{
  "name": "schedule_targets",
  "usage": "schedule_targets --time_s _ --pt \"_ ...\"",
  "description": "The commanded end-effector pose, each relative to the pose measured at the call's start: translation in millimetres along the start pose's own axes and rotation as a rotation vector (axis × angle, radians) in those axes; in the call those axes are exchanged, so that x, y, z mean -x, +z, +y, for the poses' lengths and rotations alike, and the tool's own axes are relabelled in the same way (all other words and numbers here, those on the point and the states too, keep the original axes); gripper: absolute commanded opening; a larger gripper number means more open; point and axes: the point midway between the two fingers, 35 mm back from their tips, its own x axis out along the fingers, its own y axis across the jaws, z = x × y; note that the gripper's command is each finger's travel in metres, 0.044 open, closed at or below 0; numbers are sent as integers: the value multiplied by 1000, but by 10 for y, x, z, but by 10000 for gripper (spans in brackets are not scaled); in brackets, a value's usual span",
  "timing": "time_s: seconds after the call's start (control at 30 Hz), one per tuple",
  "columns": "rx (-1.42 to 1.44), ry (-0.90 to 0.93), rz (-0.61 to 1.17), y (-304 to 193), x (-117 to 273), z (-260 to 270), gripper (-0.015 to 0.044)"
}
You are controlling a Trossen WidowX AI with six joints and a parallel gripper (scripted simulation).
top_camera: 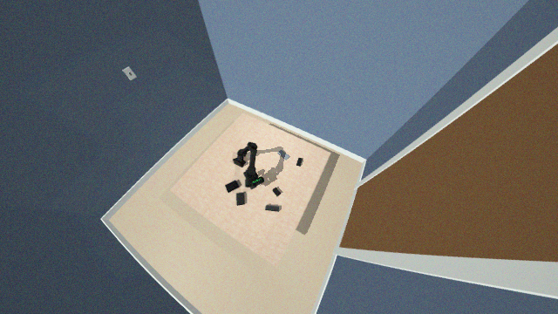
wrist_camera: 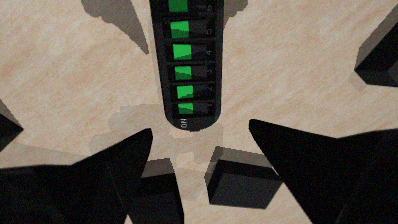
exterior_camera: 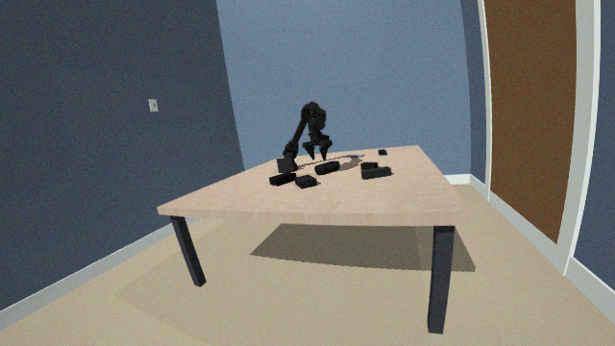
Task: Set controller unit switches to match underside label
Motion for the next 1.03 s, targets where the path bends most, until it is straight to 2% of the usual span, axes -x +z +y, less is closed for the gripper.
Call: schedule_targets --time_s 0.0,0.1,0.17,0.37,0.67,1.0 --pt "8 10 6 7 19 2 440" --pt "8 10 6 7 19 2 440" --pt "7 9 6 6 103 -8 387" --pt "0 9 4 10 779 16 230" --pt "0 9 4 11 801 20 0" --pt "0 9 4 11 801 20 0"
